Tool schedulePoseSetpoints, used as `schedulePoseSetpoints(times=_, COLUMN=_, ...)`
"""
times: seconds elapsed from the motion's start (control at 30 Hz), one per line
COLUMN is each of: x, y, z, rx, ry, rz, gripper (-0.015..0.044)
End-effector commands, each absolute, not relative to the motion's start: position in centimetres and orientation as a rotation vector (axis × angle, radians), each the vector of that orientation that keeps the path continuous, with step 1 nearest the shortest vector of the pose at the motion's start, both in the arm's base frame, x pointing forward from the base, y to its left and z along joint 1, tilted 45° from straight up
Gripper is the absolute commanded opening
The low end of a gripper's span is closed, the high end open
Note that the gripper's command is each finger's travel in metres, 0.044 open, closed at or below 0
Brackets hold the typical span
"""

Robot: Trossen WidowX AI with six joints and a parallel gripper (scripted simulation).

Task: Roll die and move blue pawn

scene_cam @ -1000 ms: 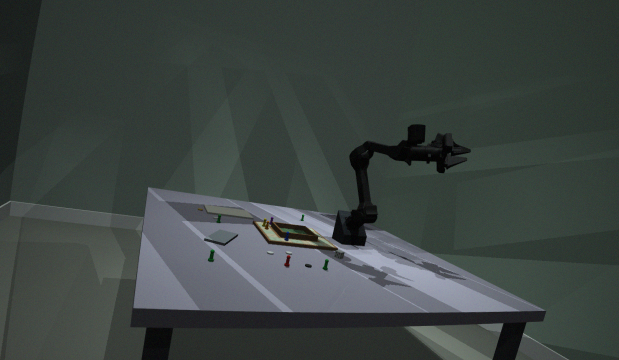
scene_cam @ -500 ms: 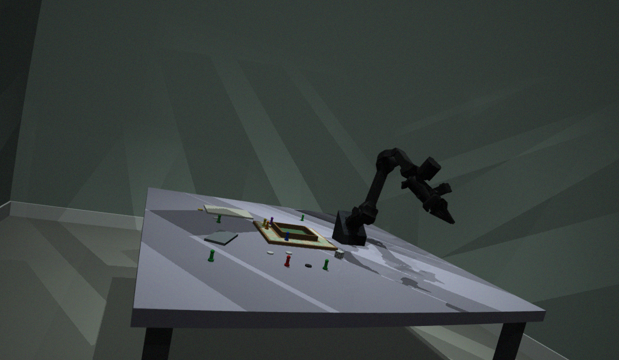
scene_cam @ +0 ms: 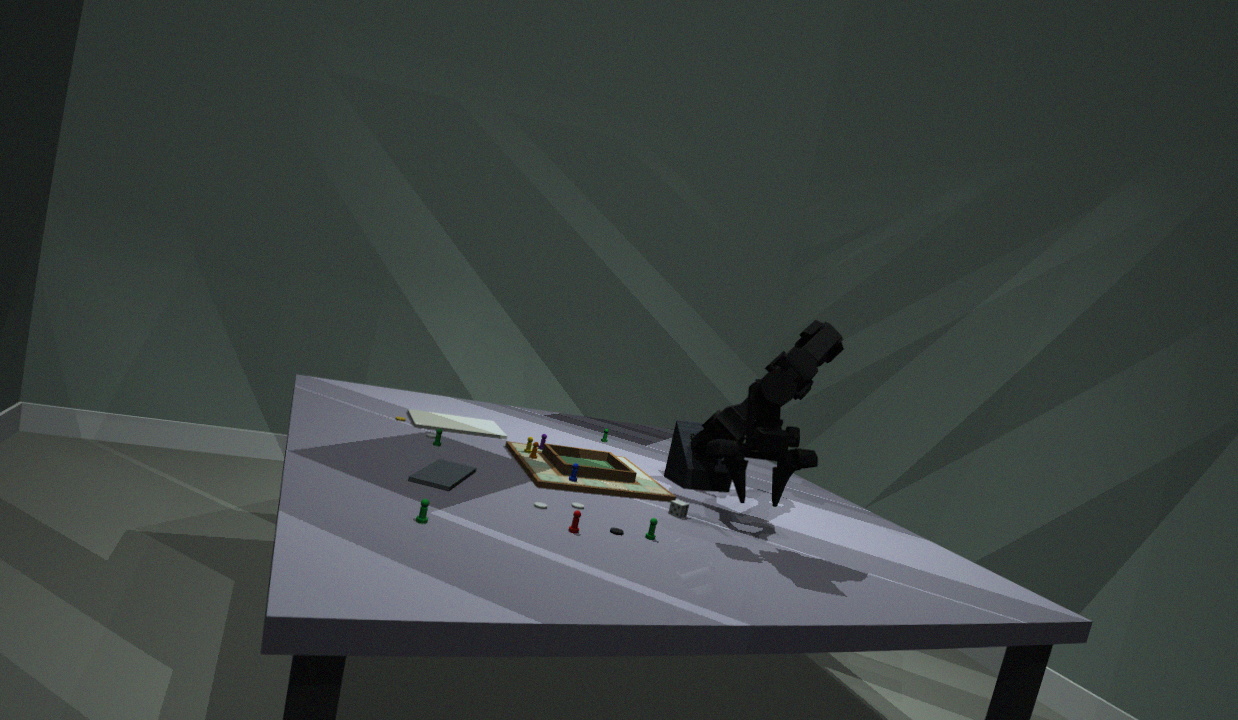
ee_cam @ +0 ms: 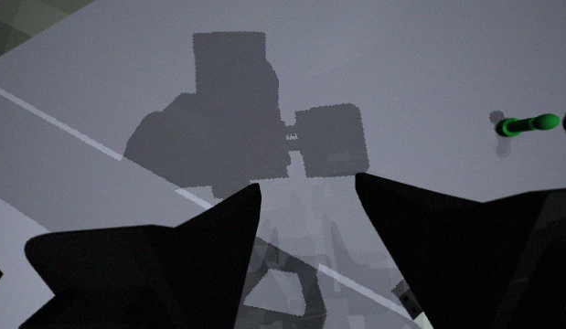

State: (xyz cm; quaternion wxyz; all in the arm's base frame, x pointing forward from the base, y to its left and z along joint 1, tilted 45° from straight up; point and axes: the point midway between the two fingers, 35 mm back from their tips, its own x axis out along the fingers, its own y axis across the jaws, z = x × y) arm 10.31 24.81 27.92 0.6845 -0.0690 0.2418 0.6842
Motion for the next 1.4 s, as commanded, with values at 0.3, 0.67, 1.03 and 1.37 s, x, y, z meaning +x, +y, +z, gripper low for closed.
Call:
schedulePoseSetpoints(times=0.3, x=16.8, y=17.2, z=16.3, rx=0.191, ry=1.301, rz=1.009, gripper=0.0275)
schedulePoseSetpoints(times=0.67, x=16.7, y=17.4, z=16.0, rx=0.191, ry=1.301, rz=1.009, gripper=0.0275)
schedulePoseSetpoints(times=1.03, x=16.6, y=18.7, z=14.6, rx=0.191, ry=1.301, rz=1.010, gripper=0.0275)
schedulePoseSetpoints(times=1.37, x=16.5, y=19.8, z=13.5, rx=0.192, ry=1.300, rz=1.011, gripper=0.0275)
